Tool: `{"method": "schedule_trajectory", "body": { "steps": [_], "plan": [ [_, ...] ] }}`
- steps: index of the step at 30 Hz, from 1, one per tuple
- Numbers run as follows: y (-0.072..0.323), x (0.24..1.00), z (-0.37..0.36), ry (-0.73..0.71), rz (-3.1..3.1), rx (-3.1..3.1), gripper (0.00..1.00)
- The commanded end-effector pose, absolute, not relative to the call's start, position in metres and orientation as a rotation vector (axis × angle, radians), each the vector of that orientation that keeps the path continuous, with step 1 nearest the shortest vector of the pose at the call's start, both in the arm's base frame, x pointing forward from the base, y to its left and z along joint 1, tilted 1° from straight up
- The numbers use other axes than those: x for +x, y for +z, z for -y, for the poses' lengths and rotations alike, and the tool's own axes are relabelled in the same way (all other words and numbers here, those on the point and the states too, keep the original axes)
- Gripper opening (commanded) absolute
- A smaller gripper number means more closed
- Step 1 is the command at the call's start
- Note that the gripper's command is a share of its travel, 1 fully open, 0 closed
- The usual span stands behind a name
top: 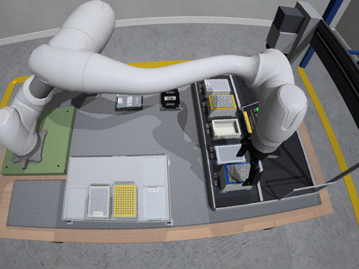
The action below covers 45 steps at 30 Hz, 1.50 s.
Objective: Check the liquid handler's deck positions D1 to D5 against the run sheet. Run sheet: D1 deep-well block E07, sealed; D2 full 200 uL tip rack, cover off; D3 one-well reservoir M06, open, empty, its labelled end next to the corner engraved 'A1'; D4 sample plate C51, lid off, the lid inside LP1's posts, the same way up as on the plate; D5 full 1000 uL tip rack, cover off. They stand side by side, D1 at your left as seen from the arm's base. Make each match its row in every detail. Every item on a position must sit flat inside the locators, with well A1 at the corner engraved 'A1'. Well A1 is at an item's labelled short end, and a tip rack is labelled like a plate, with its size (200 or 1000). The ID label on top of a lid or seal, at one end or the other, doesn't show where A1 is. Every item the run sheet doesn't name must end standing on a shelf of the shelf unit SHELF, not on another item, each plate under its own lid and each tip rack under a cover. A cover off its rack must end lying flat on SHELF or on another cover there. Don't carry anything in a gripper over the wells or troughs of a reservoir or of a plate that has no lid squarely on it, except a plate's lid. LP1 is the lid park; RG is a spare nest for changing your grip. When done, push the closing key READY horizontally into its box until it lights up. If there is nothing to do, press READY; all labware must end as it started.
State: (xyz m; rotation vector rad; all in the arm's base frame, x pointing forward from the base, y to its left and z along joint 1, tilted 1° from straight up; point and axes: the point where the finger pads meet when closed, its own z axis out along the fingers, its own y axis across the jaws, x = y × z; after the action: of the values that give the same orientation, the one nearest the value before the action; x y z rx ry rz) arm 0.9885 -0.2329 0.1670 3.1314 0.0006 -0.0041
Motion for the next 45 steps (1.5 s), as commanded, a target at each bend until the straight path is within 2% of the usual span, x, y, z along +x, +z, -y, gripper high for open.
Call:
{"method": "schedule_trajectory", "body": {
  "steps": [1, 45],
  "plan": [
    [0.174, 0.989, 0.233, -0.001, -0.001, 3.131, 0.79],
    [0.237, 0.989, 0.232, -0.001, -0.001, 3.131, 0.79]
  ]
}}
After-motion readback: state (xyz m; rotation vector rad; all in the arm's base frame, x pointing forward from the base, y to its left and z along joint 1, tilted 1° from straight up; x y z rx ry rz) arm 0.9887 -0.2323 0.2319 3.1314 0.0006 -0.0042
